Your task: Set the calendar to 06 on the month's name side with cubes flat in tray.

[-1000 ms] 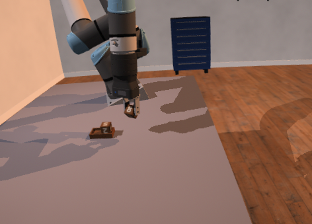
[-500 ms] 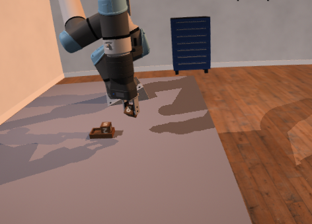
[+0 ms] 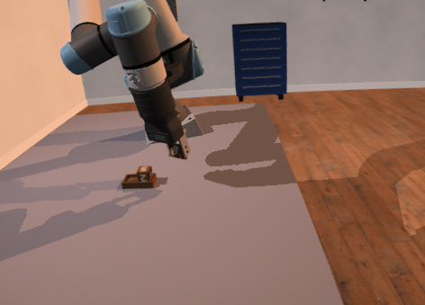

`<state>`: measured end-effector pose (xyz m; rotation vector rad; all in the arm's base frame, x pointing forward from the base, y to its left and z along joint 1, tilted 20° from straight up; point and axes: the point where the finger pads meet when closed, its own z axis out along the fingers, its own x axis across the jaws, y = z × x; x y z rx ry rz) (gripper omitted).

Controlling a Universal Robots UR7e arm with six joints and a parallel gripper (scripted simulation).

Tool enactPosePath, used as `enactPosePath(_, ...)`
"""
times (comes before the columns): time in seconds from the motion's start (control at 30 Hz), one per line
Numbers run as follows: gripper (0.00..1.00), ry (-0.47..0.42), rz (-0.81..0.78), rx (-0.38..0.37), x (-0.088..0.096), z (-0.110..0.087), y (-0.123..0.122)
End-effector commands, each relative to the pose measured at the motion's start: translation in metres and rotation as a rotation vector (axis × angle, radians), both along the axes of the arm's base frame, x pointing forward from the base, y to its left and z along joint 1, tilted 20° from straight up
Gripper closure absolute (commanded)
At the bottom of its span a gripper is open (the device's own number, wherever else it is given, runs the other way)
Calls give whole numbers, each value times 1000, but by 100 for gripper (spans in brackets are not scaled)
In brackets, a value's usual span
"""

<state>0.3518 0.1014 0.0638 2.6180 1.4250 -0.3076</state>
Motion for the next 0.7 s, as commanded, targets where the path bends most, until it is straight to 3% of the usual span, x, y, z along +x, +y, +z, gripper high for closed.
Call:
enactPosePath(0.0, 40, 21, -8, 17, 0, 1, 0)
enactPosePath(0.23, 40, 38, -12, 27, 0, 1, 0)
enactPosePath(0.67, 40, 217, -66, 143, 2, 0, -1)
